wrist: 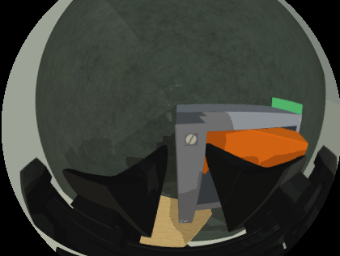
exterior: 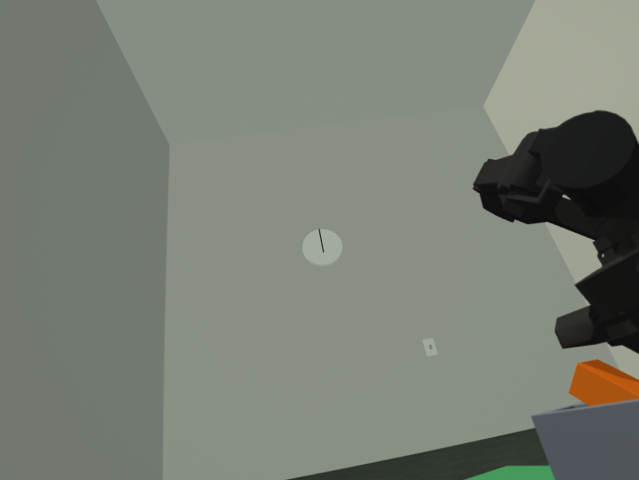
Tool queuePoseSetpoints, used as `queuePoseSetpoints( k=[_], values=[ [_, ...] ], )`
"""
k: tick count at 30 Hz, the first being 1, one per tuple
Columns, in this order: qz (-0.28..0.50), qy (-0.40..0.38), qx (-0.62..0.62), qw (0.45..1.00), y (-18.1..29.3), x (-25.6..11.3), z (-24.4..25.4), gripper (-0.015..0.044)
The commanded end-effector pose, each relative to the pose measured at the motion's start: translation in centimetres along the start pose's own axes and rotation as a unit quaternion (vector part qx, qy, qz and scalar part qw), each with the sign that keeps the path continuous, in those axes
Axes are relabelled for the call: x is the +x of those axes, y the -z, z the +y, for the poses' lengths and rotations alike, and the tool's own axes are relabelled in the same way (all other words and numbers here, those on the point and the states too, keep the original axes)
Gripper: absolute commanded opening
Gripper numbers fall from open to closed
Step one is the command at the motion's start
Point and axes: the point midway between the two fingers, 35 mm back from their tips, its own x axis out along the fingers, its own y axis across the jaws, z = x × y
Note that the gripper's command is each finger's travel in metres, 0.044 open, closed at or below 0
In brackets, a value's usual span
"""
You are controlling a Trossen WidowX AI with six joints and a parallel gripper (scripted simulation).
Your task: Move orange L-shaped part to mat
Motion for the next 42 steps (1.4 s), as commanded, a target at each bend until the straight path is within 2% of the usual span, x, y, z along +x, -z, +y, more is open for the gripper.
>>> queuePoseSetpoints(
  k=[1,16,19,25,42],
  values=[
    [0.000,0.000,0.000,1.000,0.0,0.0,0.0,0.0180],
    [0.005,0.003,-0.002,1.000,0.1,-1.4,1.0,0.0180],
    [0.005,0.002,-0.002,1.000,-0.2,-3.5,0.8,0.0180],
    [0.005,0.002,-0.002,1.000,0.0,-10.4,0.0,0.0180],
    [-0.001,0.002,-0.005,1.000,-0.2,-10.2,0.0,0.0180]
  ],
)
